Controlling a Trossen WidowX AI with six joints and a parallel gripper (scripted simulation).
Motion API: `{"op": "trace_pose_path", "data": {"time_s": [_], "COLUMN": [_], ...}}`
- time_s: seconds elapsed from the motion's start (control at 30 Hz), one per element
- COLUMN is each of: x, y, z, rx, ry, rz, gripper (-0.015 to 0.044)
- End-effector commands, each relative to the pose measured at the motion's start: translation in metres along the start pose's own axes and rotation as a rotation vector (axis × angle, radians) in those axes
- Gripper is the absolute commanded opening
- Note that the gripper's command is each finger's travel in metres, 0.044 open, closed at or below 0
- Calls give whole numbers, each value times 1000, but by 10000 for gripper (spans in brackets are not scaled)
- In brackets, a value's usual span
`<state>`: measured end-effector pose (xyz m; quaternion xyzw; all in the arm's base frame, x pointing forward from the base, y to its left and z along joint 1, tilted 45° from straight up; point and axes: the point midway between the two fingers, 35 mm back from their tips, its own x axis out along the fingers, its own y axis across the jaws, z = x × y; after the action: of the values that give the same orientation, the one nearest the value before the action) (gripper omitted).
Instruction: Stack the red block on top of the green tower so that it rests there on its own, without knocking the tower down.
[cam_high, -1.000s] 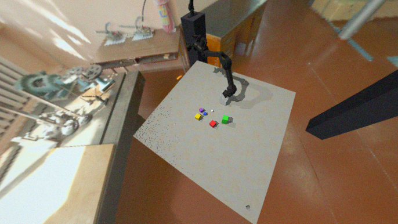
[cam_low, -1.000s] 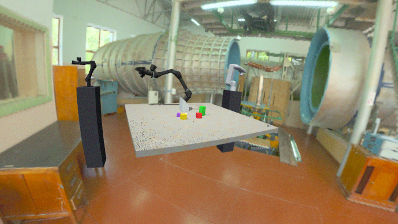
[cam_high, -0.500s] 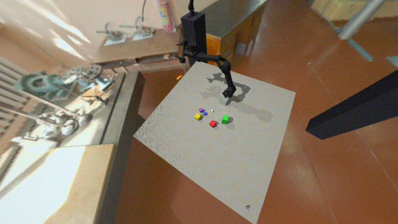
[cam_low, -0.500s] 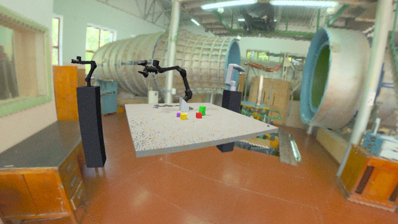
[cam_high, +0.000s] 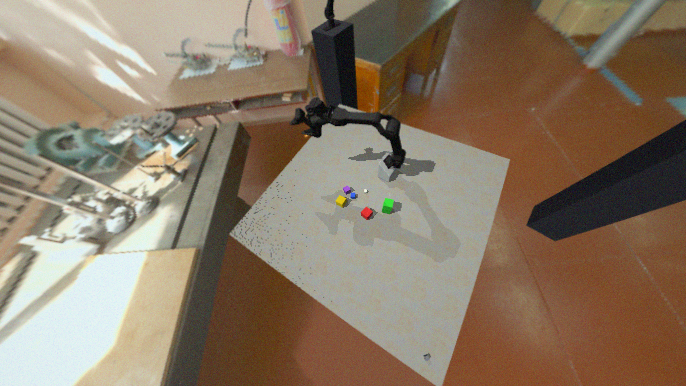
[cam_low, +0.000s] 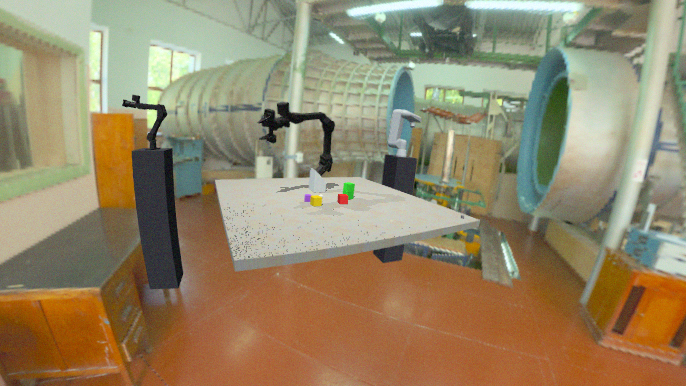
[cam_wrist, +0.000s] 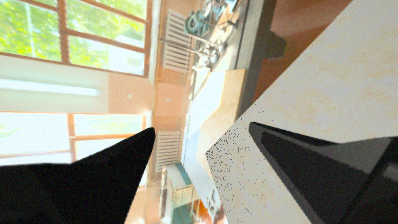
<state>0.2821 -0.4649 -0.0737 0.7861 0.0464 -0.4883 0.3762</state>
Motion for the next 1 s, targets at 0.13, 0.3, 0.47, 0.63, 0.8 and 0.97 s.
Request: {"op": "trace_pose_path", "data": {"time_s": [0.13, 0.3, 0.47, 0.63, 0.8, 0.97], "x": [-16, -38, -68, -106, -152, -201], "y": [-43, -76, -112, -150, -188, -227], "z": [-128, -193, -249, -298, -338, -368], "rx": [-507, -790, -1061, -1307, -1532, -1734], "ry": [251, 418, 603, 800, 1011, 1239], "rz": [-197, -275, -330, -360, -367, -353], "gripper": [440, 440, 440, 440, 440, 440]}}
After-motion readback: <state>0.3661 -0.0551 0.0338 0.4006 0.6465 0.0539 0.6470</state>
